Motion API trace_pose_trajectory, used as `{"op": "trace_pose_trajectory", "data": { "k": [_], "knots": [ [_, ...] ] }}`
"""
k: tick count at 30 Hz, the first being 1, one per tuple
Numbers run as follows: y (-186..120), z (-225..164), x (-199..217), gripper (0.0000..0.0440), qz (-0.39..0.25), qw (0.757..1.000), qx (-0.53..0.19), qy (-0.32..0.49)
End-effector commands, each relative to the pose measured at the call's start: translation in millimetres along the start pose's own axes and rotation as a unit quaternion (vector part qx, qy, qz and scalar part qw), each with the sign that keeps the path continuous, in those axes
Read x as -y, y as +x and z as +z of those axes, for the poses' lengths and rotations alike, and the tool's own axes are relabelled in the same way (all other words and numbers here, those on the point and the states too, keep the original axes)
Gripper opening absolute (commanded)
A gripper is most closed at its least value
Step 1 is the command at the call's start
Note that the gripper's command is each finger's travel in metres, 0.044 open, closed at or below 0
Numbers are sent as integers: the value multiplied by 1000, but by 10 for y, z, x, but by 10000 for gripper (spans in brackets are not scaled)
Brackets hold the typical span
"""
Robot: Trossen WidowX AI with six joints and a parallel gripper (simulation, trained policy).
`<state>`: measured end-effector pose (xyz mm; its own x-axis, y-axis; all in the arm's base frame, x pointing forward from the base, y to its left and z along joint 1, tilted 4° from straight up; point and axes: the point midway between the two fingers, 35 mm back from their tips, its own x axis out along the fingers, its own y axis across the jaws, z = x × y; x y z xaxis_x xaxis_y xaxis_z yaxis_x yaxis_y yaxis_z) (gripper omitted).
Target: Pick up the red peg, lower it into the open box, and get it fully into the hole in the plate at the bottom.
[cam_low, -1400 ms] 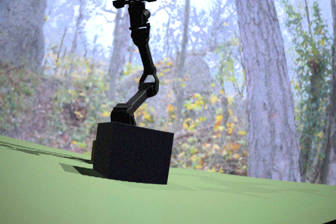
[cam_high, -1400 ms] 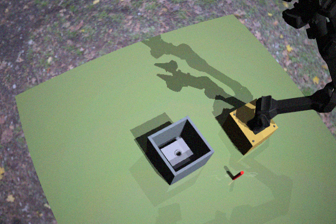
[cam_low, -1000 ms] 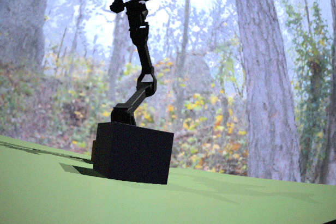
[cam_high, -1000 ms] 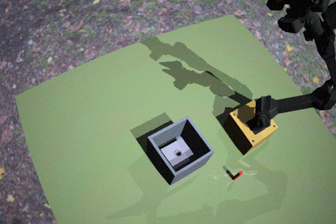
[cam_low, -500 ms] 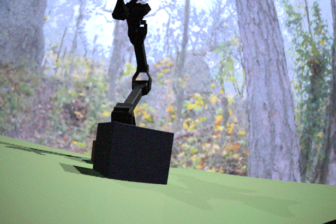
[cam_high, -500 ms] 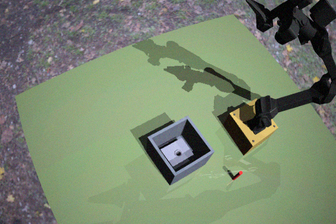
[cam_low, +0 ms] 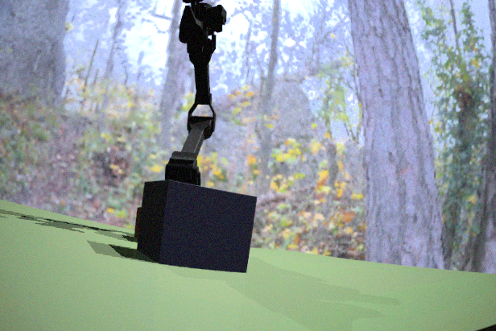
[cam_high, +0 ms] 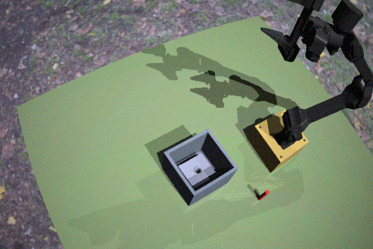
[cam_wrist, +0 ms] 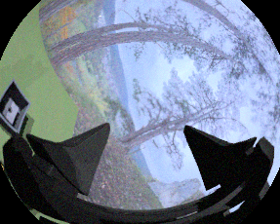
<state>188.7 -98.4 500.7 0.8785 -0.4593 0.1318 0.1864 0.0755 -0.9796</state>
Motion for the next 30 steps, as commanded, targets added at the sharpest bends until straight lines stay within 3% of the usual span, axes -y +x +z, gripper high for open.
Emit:
{"op": "trace_pose_trajectory", "data": {
  "k": [1,15,30],
  "knots": [
    [47,35,-185,440,36,997,3,66],
    [65,221,-744,440,153,951,-3,268],
    [-76,476,-1351,440,280,844,-57,453]
  ]
}}
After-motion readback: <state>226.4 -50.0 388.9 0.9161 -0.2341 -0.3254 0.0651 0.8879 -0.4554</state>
